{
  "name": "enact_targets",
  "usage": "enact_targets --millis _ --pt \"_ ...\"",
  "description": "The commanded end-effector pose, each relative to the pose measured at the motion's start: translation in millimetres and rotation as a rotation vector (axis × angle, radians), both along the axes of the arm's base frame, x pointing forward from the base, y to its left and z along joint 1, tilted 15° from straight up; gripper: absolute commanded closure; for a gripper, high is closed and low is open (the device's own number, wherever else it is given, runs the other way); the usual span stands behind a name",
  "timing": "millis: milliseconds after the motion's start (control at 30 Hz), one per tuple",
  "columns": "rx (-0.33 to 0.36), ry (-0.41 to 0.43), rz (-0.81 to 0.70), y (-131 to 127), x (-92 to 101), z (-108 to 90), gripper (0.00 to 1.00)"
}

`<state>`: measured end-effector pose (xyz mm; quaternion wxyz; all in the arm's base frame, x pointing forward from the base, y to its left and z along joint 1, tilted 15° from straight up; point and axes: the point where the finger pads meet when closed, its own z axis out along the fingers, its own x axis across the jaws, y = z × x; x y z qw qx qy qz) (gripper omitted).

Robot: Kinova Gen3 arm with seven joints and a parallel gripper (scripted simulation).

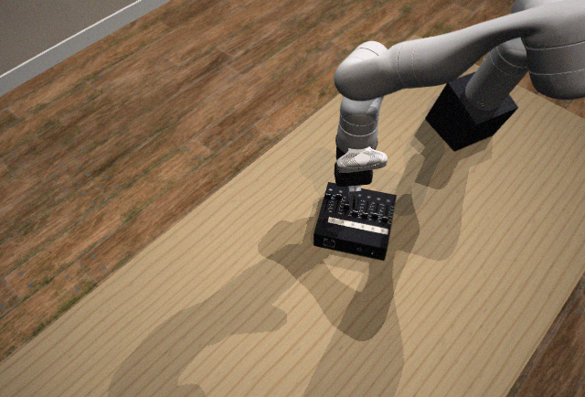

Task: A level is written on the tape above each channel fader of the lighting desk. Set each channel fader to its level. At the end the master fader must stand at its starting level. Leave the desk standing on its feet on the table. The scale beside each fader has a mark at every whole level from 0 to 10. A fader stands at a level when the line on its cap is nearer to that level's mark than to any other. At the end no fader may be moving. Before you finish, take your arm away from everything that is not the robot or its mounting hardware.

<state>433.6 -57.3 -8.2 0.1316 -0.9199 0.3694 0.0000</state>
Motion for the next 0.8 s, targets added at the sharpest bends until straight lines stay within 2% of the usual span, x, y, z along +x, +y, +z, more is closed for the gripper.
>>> enact_targets --millis 0,400,767 --pt "0.006 0.007 -0.040 -1.5 3.3 0.9 1.00" --pt "0.024 0.052 -0.224 -7.8 6.7 -0.2 1.00" --pt "0.031 0.069 -0.295 -10.4 7.9 -0.7 1.00"
